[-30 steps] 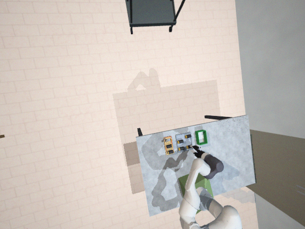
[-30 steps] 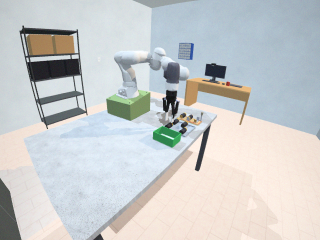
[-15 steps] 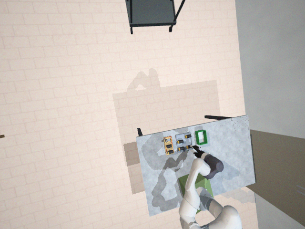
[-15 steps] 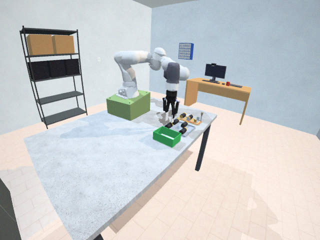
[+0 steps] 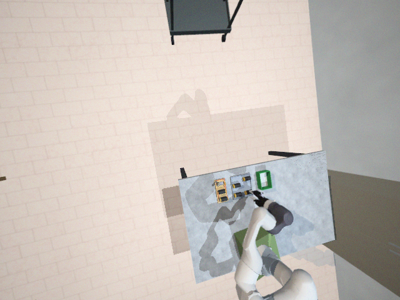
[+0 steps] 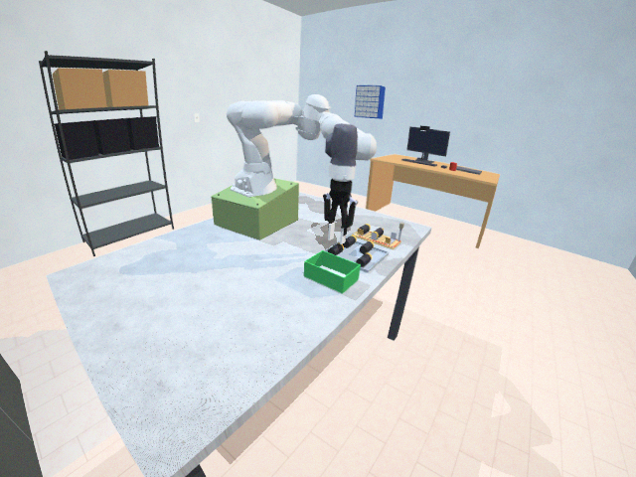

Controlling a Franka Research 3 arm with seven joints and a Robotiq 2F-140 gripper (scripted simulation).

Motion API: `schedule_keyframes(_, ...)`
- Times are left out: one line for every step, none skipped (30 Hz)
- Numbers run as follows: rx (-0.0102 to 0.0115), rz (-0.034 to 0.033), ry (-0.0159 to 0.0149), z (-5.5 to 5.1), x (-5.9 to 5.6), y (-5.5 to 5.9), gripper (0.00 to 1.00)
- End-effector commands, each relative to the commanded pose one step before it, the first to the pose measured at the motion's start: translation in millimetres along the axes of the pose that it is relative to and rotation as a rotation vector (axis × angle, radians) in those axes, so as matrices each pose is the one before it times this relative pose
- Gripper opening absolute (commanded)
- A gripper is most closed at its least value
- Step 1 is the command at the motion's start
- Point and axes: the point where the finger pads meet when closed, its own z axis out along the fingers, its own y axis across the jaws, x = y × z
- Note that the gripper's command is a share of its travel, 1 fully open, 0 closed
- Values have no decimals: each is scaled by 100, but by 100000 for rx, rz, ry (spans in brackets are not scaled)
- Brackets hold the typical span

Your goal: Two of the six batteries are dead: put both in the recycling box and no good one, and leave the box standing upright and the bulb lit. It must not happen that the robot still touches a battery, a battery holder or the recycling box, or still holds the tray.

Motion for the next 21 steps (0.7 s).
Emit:
schedule_keyframes(-162, -541, -171, 51, -62, 85, 29)
schedule_keyframes(0, 0, 0, 0, 0, 0, 29)
schedule_keyframes(0, 0, 0, 0, 0, 0, 29)
schedule_keyframes(0, 0, 0, 0, 0, 0, 29)
schedule_keyframes(0, 0, 0, 0, 0, 0, 29)
schedule_keyframes(0, 0, 0, 0, 0, 0, 29)
schedule_keyframes(0, 0, 0, 0, 0, 0, 29)
schedule_keyframes(0, 0, 0, 0, 0, 0, 29)
schedule_keyframes(0, 0, 0, 0, 0, 0, 29)
schedule_keyframes(0, 0, 0, 0, 0, 0, 29)
schedule_keyframes(0, 0, 0, 0, 0, 0, 29)
schedule_keyframes(0, 0, 0, 0, 0, 0, 29)
schedule_keyframes(0, 0, 0, 0, 0, 0, 29)
schedule_keyframes(0, 0, 0, 0, 0, 0, 29)
schedule_keyframes(0, 0, 0, 11, 0, 0, 29)
schedule_keyframes(-1, -1, -1, 65, 0, 1, 29)
schedule_keyframes(-1, -1, 0, 152, 0, 1, 29)
schedule_keyframes(1, 1, 1, 249, 0, -1, 29)
schedule_keyframes(0, 0, 0, 340, 0, 0, 29)
schedule_keyframes(0, 0, 0, 413, 0, 0, 29)
schedule_keyframes(0, 0, 0, 457, 0, 0, 29)
